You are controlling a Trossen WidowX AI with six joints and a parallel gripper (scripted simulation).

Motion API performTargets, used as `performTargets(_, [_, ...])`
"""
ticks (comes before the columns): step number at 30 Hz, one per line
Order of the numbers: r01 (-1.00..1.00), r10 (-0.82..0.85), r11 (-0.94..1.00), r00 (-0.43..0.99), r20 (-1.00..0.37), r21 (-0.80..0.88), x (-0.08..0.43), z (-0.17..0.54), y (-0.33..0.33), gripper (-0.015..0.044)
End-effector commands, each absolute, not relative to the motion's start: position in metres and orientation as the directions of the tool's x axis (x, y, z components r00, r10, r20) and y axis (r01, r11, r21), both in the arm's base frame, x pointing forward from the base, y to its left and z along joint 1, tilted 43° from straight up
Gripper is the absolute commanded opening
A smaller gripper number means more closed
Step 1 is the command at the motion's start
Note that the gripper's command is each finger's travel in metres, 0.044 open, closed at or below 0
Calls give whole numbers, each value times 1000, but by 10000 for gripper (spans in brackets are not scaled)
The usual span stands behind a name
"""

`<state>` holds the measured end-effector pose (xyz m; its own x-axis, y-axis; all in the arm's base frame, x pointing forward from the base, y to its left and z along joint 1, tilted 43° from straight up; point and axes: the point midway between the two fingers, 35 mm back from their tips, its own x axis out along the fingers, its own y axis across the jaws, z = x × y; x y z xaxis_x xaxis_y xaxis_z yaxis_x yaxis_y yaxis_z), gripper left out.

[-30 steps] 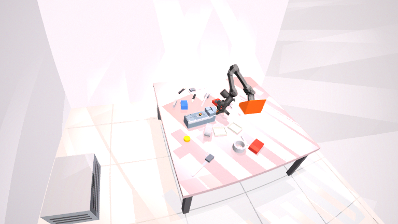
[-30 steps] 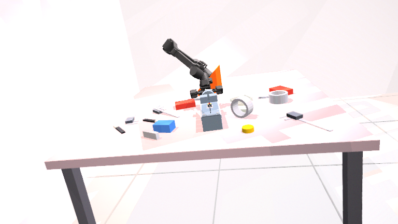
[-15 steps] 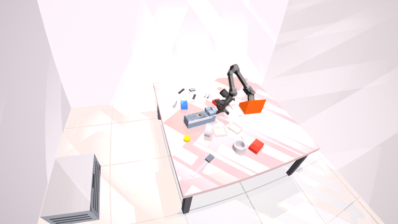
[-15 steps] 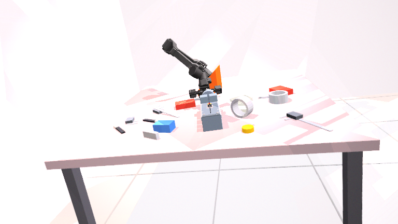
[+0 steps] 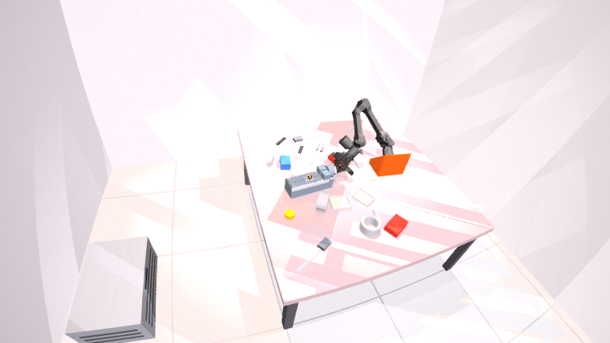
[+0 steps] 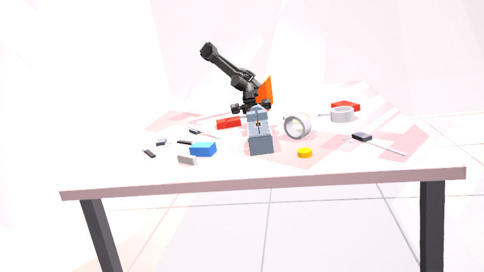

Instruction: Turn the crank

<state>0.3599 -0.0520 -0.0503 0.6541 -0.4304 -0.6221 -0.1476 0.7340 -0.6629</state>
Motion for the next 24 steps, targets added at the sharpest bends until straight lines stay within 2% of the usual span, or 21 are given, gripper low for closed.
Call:
performTargets(1, [-134, -439, 730, 660, -610, -670, 361, -41, -52, 0])
performTargets(24, [-133, -438, 731, 660, -610, -669, 362, -19, -27, 0])
